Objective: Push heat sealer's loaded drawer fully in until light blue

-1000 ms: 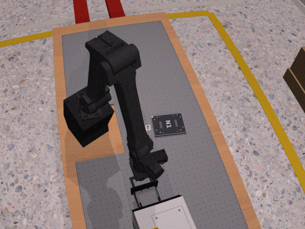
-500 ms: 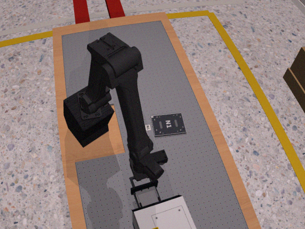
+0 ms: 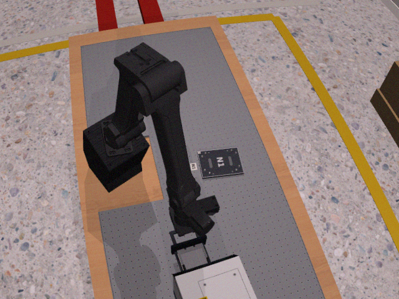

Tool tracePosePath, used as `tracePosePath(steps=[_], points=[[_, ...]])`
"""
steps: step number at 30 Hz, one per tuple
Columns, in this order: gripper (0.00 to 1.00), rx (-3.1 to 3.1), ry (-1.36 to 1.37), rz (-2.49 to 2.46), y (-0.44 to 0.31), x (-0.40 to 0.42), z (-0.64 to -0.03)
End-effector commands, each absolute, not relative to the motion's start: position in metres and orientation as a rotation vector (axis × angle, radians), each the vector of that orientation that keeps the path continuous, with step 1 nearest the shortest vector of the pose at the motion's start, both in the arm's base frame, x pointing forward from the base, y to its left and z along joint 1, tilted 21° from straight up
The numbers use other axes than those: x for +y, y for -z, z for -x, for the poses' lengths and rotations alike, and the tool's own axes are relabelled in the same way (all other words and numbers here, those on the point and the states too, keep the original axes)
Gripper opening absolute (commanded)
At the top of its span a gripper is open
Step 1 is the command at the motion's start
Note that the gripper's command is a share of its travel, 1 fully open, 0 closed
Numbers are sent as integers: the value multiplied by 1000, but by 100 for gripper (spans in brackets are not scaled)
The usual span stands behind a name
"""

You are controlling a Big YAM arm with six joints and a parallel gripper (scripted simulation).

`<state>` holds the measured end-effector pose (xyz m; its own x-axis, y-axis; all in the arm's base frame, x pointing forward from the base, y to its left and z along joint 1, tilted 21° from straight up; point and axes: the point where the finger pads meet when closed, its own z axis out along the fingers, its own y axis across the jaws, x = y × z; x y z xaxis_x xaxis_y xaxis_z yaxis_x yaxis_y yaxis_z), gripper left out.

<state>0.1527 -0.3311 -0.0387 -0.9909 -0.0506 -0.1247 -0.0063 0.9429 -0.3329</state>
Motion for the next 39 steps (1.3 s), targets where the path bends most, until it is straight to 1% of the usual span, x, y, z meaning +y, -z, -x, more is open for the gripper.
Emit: tracePosePath(steps=[1,10,11,30,39], points=[[12,2958,523,43,36,-337,-154],[5,2958,523,43,36,-337,-154],[0,2958,523,43,36,-337,-154],[0,2958,523,43,36,-337,-154],[0,2971,505,43,34,-354,-151]])
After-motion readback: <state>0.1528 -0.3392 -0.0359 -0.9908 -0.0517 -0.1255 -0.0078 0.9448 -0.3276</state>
